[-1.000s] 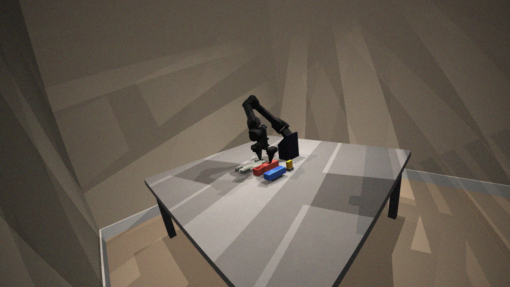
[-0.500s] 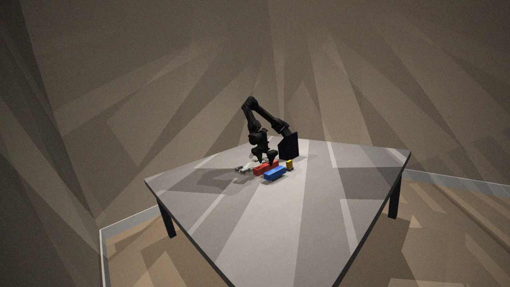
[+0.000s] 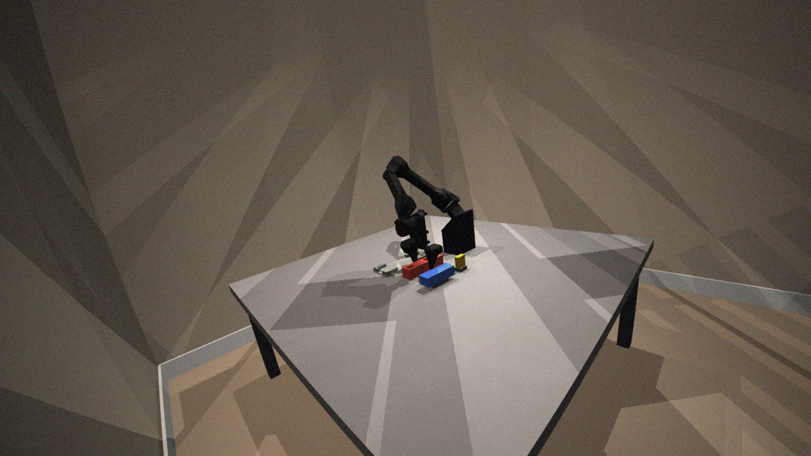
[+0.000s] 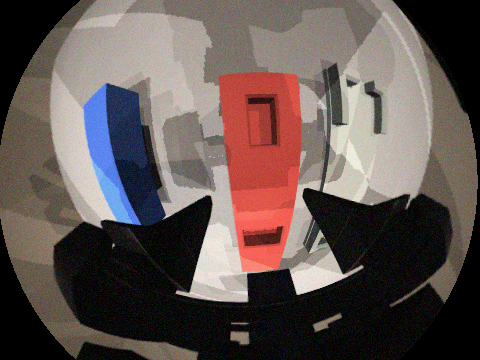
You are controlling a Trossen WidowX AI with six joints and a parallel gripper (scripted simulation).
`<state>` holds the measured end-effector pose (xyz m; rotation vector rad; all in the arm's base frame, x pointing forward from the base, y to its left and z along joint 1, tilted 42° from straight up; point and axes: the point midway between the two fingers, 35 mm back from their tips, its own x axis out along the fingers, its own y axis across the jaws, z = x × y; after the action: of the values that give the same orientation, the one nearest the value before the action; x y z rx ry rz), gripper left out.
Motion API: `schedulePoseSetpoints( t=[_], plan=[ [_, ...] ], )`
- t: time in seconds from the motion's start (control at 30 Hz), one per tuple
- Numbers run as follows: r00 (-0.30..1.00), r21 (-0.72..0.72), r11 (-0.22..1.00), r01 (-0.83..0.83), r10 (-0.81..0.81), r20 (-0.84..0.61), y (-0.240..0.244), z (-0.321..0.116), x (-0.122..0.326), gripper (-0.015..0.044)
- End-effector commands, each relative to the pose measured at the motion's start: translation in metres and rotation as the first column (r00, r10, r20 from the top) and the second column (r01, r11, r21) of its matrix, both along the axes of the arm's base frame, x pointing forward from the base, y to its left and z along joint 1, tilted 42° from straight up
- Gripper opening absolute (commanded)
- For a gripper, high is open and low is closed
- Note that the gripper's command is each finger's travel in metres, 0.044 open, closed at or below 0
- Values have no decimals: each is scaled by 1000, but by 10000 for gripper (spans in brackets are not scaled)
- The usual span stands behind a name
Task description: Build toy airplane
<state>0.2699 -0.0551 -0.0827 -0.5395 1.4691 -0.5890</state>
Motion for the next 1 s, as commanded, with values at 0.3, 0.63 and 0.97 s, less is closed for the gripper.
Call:
schedulePoseSetpoints(
  t=[0.3, 0.63, 0.97],
  plan=[
    [1000, -5, 1000, -3, 3, -8, -5, -5, -2, 230],
    [1000, -5, 1000, -3, 3, -8, -4, -4, -2, 85],
    [1000, 3, 1000, -5, 5, -7, 16, 13, 3, 0]
  ],
)
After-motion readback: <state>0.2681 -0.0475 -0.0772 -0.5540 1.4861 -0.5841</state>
